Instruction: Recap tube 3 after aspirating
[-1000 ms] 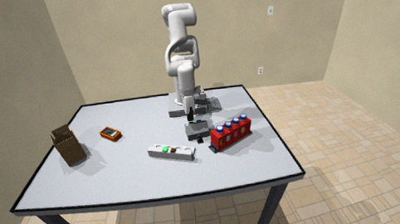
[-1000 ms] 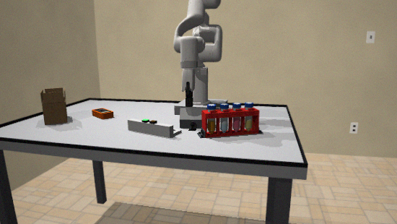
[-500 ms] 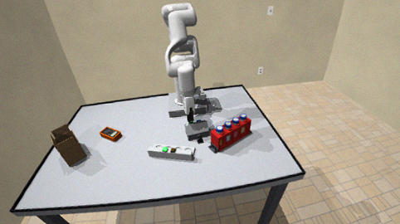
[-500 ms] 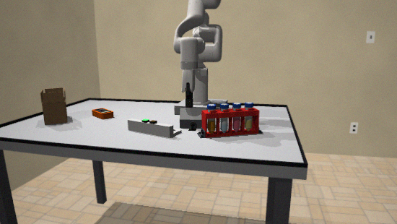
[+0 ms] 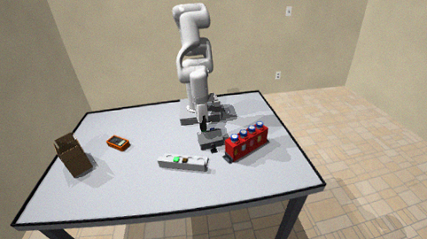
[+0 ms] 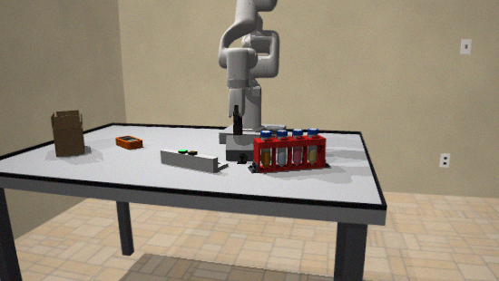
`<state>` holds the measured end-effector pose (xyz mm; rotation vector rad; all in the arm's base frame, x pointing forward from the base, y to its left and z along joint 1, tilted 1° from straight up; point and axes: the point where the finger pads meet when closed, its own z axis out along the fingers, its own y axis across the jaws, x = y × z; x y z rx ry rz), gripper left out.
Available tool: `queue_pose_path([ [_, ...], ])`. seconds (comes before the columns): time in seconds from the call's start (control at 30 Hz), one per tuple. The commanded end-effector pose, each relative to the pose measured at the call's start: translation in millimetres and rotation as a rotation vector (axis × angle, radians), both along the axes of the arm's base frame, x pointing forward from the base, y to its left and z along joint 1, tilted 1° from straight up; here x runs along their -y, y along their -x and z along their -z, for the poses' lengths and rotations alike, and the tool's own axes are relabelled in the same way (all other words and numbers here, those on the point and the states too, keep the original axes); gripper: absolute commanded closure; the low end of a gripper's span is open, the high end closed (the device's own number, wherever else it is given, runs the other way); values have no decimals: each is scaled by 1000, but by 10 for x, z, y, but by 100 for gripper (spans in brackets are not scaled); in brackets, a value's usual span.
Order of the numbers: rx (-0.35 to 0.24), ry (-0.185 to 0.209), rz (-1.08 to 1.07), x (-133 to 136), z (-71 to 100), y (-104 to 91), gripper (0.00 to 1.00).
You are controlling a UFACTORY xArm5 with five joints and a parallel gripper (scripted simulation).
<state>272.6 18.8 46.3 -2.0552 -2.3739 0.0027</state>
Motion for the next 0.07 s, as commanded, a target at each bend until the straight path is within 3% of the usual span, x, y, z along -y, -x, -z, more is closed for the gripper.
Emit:
queue_pose_path([
  [0.0,3,-12,0,-1,5,-15,100],
  [0.03,3,-12,0,-1,8,-15,100],
])
